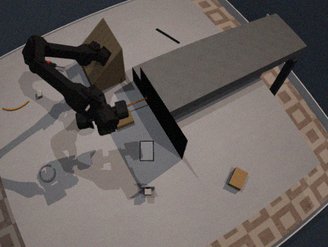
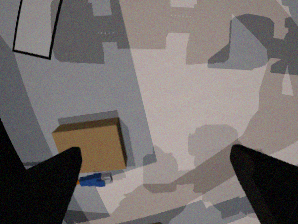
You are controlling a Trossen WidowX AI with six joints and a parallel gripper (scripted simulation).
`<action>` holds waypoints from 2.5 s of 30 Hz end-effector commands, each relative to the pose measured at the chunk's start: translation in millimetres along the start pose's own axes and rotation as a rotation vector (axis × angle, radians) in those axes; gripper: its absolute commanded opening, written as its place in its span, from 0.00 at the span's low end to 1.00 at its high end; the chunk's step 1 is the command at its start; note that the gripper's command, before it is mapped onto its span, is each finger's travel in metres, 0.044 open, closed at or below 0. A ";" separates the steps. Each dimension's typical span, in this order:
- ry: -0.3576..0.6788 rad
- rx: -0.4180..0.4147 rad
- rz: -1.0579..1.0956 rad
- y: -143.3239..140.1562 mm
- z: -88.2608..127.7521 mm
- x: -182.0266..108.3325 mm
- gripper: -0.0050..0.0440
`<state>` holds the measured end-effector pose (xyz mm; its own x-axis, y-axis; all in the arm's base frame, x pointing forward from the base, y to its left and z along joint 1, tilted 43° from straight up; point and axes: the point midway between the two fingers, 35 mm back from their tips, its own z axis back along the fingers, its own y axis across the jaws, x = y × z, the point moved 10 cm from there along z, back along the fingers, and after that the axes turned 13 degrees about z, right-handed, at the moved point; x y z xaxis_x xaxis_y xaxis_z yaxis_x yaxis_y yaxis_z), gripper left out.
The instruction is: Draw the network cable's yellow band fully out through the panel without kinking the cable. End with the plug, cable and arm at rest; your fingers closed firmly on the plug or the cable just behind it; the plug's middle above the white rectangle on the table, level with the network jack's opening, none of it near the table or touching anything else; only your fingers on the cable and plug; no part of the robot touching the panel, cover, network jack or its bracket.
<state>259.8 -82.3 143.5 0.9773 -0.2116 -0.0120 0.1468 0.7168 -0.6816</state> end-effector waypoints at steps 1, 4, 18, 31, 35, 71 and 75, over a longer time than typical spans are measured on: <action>-0.014 -0.002 -0.223 -4.2 1.6 0.4 1.00; -0.015 -0.001 -0.378 -4.5 -0.1 0.9 1.00; -0.009 -0.001 -0.966 -3.0 -9.6 1.1 1.00; -0.016 0.010 -1.321 -4.2 -11.4 1.3 1.00; -0.005 0.011 -1.302 -2.2 -13.7 1.7 1.00; -0.014 0.468 0.081 34.3 -65.8 3.2 1.00; -0.068 0.523 0.251 38.6 -71.5 2.8 1.00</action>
<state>257.4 -101.0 70.3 0.9918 -0.1171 -0.0506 0.0986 0.9555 -0.2781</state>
